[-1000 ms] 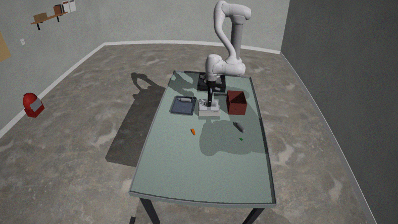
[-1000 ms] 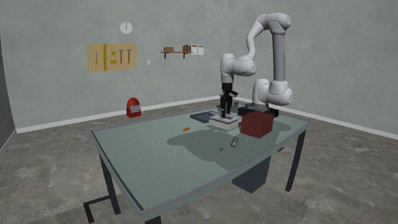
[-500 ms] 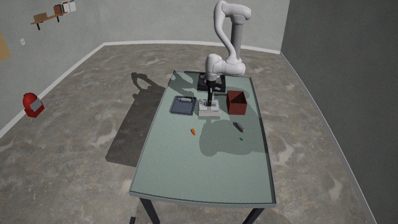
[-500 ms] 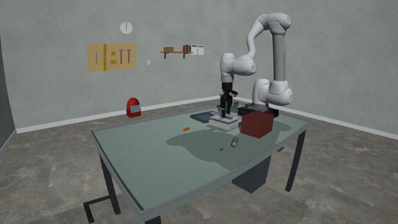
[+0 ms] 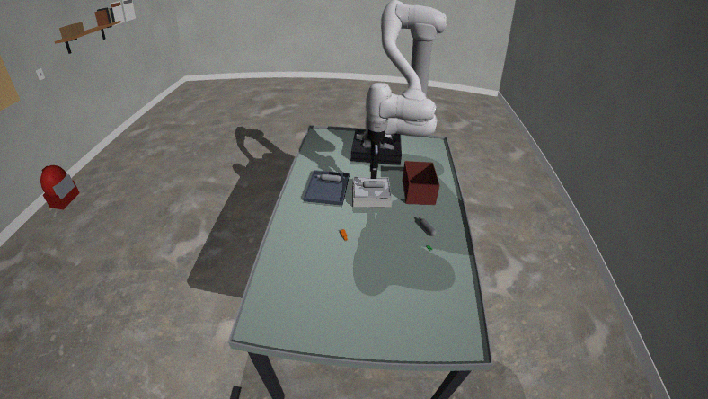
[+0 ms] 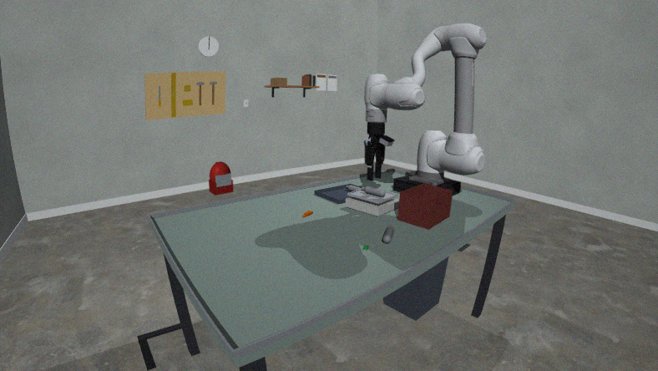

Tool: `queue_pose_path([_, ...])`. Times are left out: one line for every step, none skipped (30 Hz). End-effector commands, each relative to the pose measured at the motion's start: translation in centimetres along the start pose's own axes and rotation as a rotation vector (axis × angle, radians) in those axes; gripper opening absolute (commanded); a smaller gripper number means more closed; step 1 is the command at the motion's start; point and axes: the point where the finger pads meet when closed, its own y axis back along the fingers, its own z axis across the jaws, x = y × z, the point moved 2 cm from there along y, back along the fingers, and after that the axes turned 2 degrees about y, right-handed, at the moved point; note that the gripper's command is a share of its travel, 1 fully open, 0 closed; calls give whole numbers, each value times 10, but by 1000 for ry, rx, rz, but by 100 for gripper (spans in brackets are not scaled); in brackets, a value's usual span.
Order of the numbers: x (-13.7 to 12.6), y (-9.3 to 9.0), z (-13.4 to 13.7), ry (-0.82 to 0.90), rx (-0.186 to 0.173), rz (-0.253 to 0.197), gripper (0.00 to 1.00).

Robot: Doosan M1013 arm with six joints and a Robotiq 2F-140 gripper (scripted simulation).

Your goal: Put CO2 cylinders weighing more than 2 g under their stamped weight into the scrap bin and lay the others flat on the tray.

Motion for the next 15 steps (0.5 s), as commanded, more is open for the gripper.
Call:
queue_pose_path([0,23,0,0,0,0,41])
queue_pose_path([0,28,0,0,0,0,41])
queue_pose_path([0,32,0,0,0,0,41])
queue_pose_path([0,36,0,0,0,0,41])
queue_pose_path([0,39,0,0,0,0,41])
queue_pose_path([0,39,0,0,0,0,41])
queue_pose_path([0,39,0,0,0,0,41])
queue_pose_path([0,40,0,0,0,0,41])
queue_pose_path([0,42,0,0,0,0,41])
queue_pose_path([0,42,0,0,0,0,41])
queue_pose_path([0,43,0,0,0,0,41])
queue_pose_path([0,43,0,0,0,0,41])
queue_pose_path([0,43,0,-1,0,0,41])
queue_pose_path([0,43,0,-6,0,0,41])
queue_pose_path([0,44,-1,-18,0,0,41])
